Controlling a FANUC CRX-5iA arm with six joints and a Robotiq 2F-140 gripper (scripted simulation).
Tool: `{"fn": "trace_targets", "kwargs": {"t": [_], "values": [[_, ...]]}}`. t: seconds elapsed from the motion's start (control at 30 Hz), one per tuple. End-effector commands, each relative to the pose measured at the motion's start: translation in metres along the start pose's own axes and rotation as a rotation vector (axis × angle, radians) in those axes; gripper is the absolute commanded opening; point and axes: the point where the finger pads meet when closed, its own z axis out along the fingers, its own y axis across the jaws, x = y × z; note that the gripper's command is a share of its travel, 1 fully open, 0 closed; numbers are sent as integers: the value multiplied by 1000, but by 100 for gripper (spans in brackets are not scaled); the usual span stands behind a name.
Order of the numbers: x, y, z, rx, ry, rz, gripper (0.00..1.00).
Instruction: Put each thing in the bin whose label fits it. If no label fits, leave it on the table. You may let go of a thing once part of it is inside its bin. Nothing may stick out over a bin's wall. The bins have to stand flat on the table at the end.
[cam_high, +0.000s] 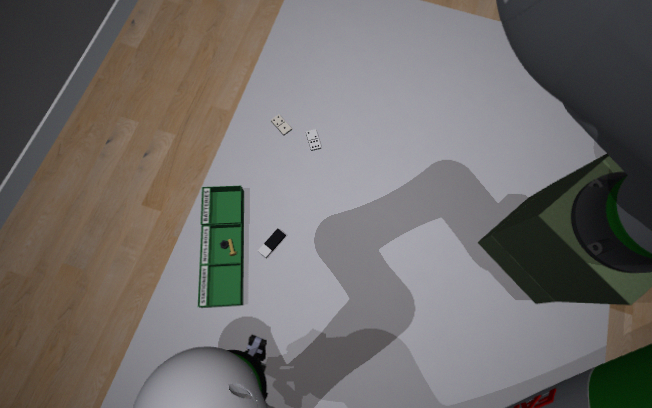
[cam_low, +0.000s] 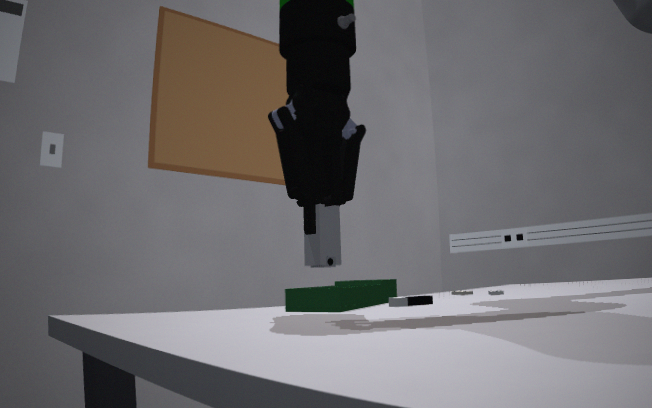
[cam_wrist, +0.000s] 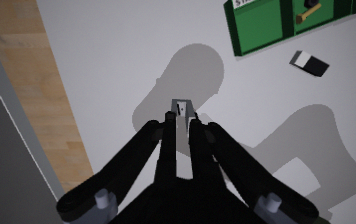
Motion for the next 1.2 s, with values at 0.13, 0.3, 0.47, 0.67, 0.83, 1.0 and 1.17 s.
{"fn": "trace_targets", "kwargs": {"t": [0.13,0.3,0.47,0.67,0.83,1.0,1.17], "values": [[25,22,0,1,-1,-1,15],[47,43,0,1,-1,-1,15],[69,63,0,1,-1,-1,15],[84,78,0,1,-1,149,15],[106,98,0,2,-1,344,15],[128,119,0,4,-2,529,15],[130,120,0,5,-2,640,15]]}}
